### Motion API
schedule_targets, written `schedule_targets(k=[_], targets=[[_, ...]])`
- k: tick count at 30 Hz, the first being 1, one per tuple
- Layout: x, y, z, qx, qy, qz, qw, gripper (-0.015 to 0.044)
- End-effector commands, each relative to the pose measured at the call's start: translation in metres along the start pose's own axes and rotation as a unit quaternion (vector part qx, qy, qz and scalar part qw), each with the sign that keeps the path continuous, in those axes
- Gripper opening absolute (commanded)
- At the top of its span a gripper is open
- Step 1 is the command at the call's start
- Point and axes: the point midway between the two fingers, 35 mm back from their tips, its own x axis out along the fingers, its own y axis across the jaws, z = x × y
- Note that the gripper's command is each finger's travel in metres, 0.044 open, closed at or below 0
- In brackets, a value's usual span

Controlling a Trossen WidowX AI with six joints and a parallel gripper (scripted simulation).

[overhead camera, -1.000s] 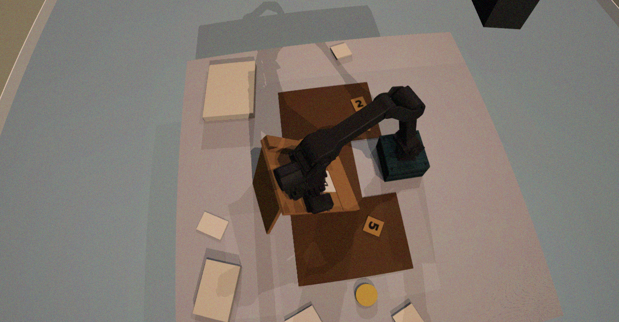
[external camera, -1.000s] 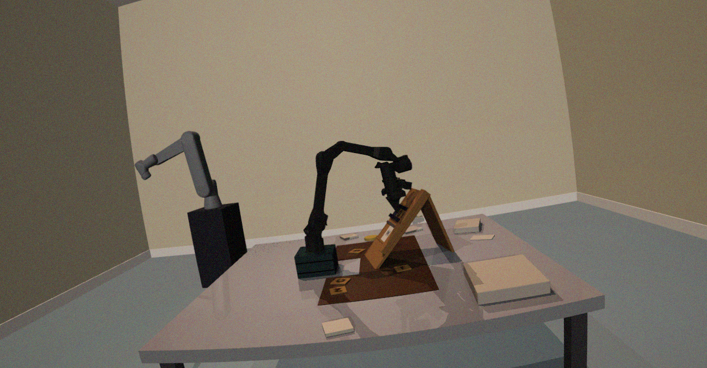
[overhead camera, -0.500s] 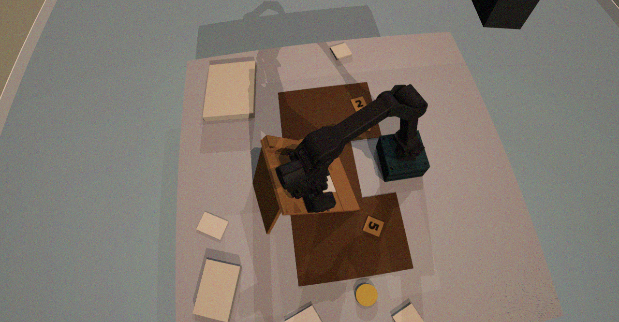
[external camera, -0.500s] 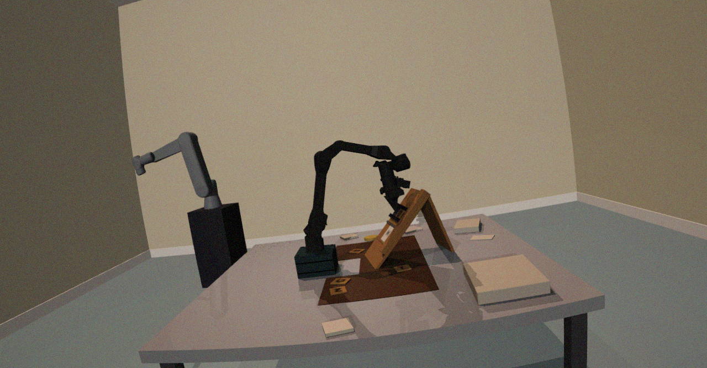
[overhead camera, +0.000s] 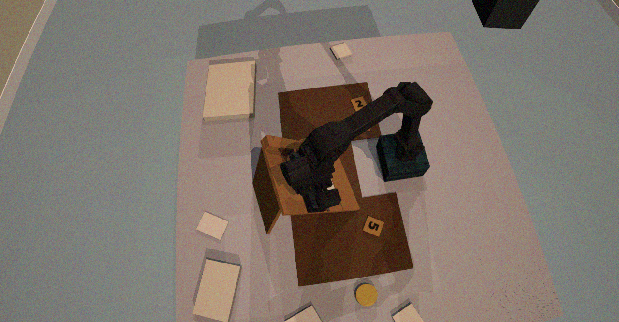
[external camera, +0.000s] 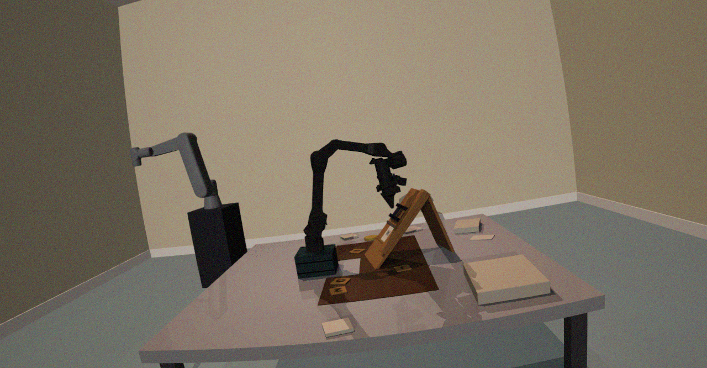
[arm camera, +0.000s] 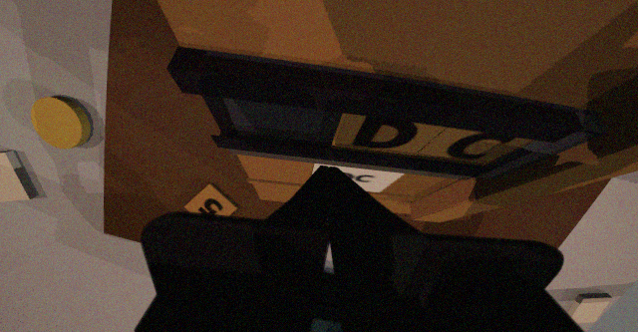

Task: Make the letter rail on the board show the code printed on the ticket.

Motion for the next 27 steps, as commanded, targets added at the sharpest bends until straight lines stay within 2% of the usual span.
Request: schedule_targets(k=[1,9,17,20,27], targets=[[-0.001,-0.001,0.000,0.000,-0.003,0.000,1.000,0.0026],[-0.062,-0.023,-0.027,0.000,-0.141,0.009,0.990,0.0236],[-0.110,-0.044,-0.068,-0.001,-0.290,0.002,0.957,0.0440],[-0.120,-0.049,-0.082,-0.001,-0.332,-0.003,0.943,0.0440],[-0.121,-0.049,-0.082,-0.001,-0.335,-0.004,0.942,0.0440]])
